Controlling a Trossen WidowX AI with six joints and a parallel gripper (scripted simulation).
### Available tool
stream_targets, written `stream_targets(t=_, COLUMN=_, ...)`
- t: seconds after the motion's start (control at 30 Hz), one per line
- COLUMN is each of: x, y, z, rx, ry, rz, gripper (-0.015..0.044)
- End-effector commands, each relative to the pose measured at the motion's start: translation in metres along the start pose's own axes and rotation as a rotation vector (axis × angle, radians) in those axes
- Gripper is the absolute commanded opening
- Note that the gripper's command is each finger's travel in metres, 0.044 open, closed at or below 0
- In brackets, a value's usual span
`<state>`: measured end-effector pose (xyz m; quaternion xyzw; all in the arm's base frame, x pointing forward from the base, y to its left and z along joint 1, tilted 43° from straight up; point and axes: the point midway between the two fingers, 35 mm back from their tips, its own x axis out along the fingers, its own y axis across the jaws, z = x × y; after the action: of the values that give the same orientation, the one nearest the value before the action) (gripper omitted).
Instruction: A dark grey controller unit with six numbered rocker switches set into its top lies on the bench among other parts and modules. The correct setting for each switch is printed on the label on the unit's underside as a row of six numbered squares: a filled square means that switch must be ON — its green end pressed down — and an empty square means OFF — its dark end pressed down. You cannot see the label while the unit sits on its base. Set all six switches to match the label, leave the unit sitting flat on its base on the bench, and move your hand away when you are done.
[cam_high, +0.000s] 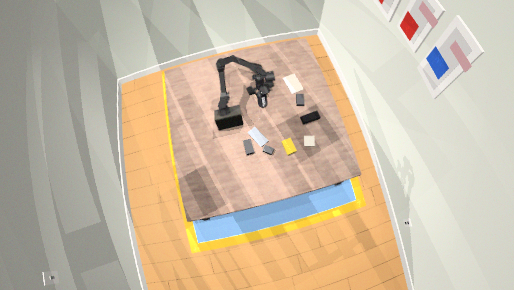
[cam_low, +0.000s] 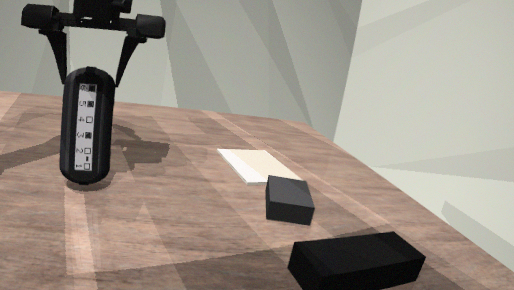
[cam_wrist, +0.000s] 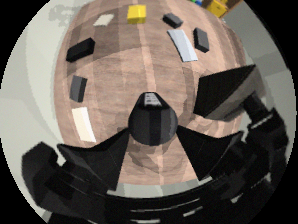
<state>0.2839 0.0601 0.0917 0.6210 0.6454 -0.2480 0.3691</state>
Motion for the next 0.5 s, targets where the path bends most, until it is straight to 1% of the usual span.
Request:
stream_targets(t=0.0, x=0.003, y=-0.001, z=-0.007, rx=-0.002, ry=0.020, rz=-0.009, gripper=0.0338)
stream_targets(t=0.47, x=0.005, y=-0.001, z=-0.017, rx=-0.002, ry=0.054, rz=-0.008, gripper=0.0338)
